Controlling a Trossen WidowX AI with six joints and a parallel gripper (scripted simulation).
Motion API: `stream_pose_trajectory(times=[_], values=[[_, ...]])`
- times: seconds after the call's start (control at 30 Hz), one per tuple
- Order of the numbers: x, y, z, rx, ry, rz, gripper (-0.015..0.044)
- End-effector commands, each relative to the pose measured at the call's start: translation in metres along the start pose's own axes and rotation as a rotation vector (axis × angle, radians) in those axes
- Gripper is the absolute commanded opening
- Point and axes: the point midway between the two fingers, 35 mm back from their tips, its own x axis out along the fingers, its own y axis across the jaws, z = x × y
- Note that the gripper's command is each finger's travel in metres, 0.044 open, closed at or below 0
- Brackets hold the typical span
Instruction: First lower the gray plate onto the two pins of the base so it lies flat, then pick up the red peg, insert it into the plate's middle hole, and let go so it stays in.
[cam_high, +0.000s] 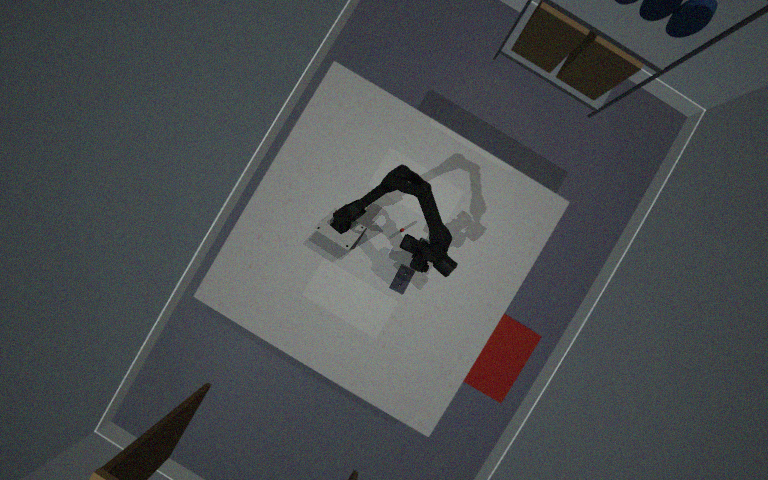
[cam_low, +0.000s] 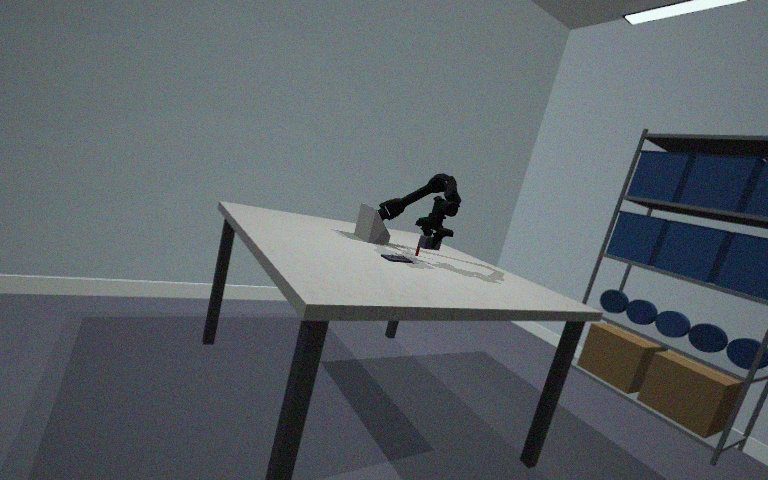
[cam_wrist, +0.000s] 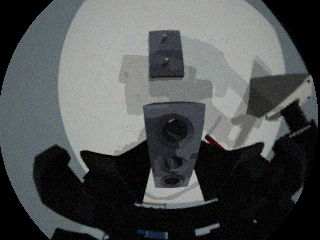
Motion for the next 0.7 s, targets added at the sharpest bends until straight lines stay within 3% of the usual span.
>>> stream_pose_trajectory(times=[0.0,0.67], values=[[-0.015,-0.001,0.000,-0.005,-0.004,0.001,0.0000],[-0.070,-0.012,-0.005,-0.005,0.004,0.000,0.0000]])
